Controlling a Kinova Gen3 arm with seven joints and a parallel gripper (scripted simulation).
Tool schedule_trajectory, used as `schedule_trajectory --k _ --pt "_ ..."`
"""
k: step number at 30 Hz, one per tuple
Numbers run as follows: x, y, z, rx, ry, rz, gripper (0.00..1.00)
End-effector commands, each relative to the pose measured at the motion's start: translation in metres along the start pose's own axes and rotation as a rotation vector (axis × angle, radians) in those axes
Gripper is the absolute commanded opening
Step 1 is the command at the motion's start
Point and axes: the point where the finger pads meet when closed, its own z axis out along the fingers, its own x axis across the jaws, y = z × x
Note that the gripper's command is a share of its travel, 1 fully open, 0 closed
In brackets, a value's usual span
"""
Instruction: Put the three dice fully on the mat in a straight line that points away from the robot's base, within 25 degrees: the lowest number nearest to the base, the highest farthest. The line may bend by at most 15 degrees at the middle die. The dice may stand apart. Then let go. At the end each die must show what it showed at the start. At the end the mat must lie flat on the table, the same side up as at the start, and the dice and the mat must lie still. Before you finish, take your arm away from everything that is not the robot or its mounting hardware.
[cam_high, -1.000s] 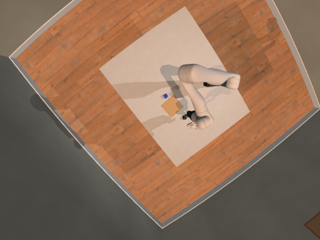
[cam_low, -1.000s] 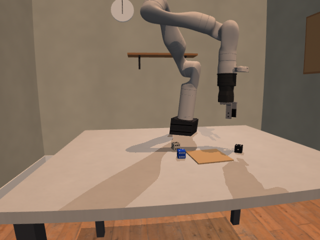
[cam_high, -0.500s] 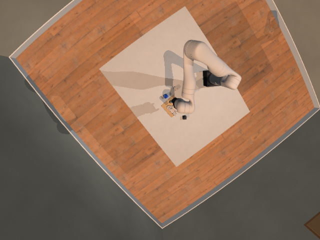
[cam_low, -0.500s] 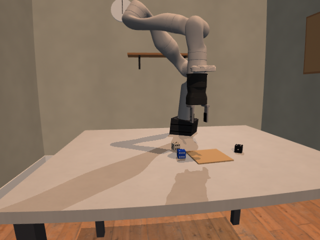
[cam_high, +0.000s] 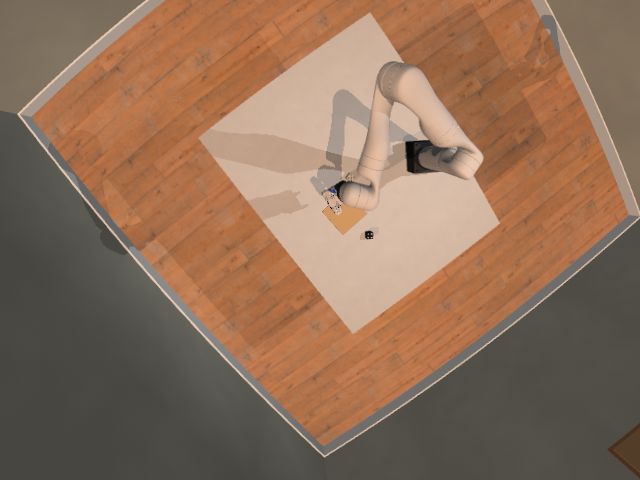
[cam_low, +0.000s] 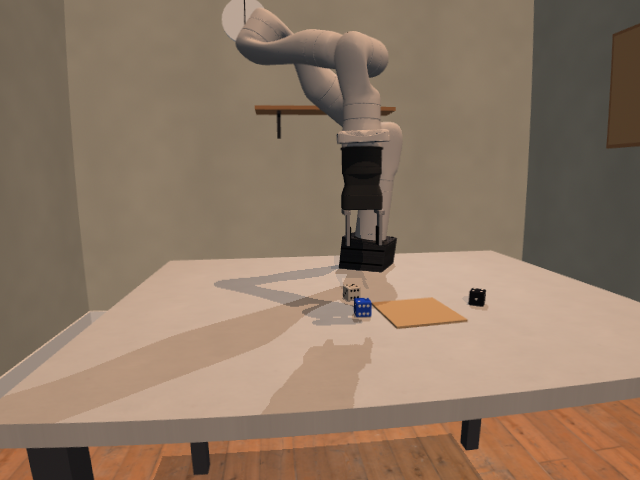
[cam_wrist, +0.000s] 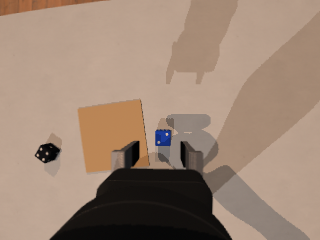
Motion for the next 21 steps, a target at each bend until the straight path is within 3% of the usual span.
schedule_trajectory --k 1,21 --pt "0.0007 -0.0002 -0.0007 0.002 0.001 0.002 1.00" --pt "0.0006 -0.0006 0.0003 0.001 0.000 0.028 1.00"
